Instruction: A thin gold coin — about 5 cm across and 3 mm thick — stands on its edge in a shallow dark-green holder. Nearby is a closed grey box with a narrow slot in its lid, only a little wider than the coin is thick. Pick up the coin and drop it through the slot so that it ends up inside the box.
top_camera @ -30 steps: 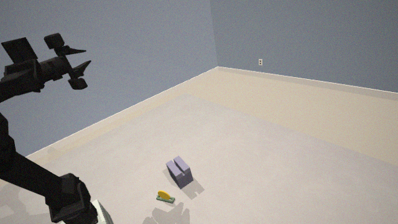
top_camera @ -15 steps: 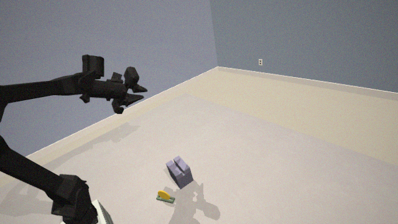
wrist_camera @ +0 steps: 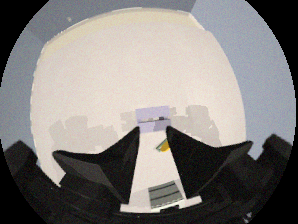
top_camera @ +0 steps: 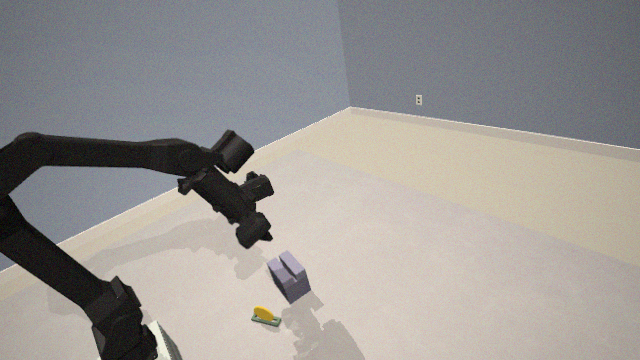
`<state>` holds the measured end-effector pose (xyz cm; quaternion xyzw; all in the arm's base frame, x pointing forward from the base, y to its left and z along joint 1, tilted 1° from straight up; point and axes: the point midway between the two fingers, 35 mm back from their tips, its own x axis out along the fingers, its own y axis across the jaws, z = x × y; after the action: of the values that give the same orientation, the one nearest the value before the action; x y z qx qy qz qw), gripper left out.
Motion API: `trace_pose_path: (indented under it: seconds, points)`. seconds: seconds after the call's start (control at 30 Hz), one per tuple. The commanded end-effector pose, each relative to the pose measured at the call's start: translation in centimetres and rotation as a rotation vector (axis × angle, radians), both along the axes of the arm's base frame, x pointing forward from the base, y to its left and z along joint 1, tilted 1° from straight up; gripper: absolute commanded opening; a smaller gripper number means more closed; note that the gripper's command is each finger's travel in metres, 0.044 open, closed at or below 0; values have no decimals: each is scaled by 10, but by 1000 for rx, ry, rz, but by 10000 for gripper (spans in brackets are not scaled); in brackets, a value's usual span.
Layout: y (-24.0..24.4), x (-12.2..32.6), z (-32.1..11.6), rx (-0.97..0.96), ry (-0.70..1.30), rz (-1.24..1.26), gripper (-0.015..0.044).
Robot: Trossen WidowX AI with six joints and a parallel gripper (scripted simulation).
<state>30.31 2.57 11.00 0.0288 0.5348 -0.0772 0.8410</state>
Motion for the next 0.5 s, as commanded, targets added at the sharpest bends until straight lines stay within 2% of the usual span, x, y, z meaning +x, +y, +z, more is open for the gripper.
trace_pose_path:
  seconds: [0.0, 0.13, 0.47]
  points:
    - [-42, -47, -41, 210, 233, -517, 161]
    - [-57, -69, -51, 292, 320, -796, 161]
    - [-58, -71, -52, 298, 327, -821, 161]
